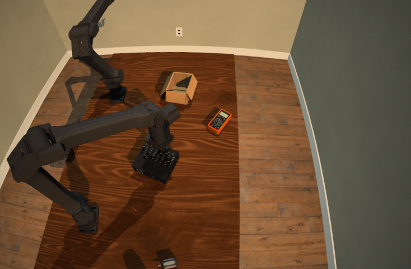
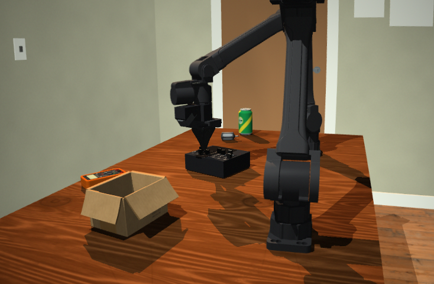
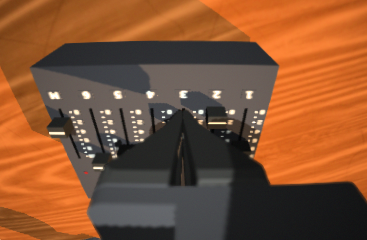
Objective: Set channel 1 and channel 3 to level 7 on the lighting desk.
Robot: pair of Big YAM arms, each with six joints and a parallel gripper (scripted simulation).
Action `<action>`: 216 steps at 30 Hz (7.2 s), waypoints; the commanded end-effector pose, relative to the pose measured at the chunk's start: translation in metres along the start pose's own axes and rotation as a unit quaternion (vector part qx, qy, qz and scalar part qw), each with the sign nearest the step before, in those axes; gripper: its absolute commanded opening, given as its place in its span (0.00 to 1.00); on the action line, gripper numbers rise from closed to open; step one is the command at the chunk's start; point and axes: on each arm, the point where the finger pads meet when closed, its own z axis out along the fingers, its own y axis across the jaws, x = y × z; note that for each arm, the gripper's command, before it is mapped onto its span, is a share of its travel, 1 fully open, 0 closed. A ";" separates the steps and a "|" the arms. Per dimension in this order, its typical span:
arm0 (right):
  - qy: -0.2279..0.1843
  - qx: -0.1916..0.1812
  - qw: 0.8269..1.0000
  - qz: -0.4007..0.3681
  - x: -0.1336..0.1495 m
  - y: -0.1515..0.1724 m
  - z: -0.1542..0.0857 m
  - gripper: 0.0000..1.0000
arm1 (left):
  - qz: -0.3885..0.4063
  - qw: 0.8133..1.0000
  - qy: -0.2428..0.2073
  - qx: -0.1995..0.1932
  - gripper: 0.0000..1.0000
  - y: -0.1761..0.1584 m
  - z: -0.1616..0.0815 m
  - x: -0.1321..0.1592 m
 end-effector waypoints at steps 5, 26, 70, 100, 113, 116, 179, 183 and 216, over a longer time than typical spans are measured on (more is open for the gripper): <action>-0.037 0.017 0.999 0.001 -0.022 -0.015 -0.028 0.00 | -0.007 1.000 -0.008 -0.005 1.00 0.004 -0.001 -0.004; -0.017 0.008 1.000 0.001 -0.011 -0.011 -0.005 0.00 | -0.007 1.000 -0.008 -0.005 1.00 0.004 -0.001 -0.004; -0.002 0.002 1.000 0.001 -0.002 -0.006 0.021 0.00 | -0.007 1.000 -0.008 -0.005 1.00 0.004 -0.001 -0.004; -0.010 0.005 1.000 0.001 -0.001 -0.007 0.012 0.00 | -0.007 1.000 -0.008 -0.005 1.00 0.004 -0.001 -0.004; -0.016 0.008 1.000 0.001 0.002 -0.008 0.005 0.00 | -0.007 1.000 -0.008 -0.005 1.00 0.004 -0.001 -0.004; -0.014 0.007 1.000 0.001 0.004 -0.007 0.005 0.00 | -0.007 1.000 -0.008 -0.005 1.00 0.004 -0.001 -0.004; -0.014 0.007 1.000 0.002 0.028 -0.007 0.006 0.00 | -0.007 1.000 -0.008 -0.005 1.00 0.004 -0.001 -0.004; -0.014 0.007 1.000 0.002 0.028 -0.007 0.006 0.00 | -0.007 1.000 -0.008 -0.005 1.00 0.004 -0.001 -0.004; -0.017 0.008 1.000 0.001 0.002 -0.008 0.003 0.00 | -0.007 1.000 -0.008 -0.005 1.00 0.004 -0.001 -0.004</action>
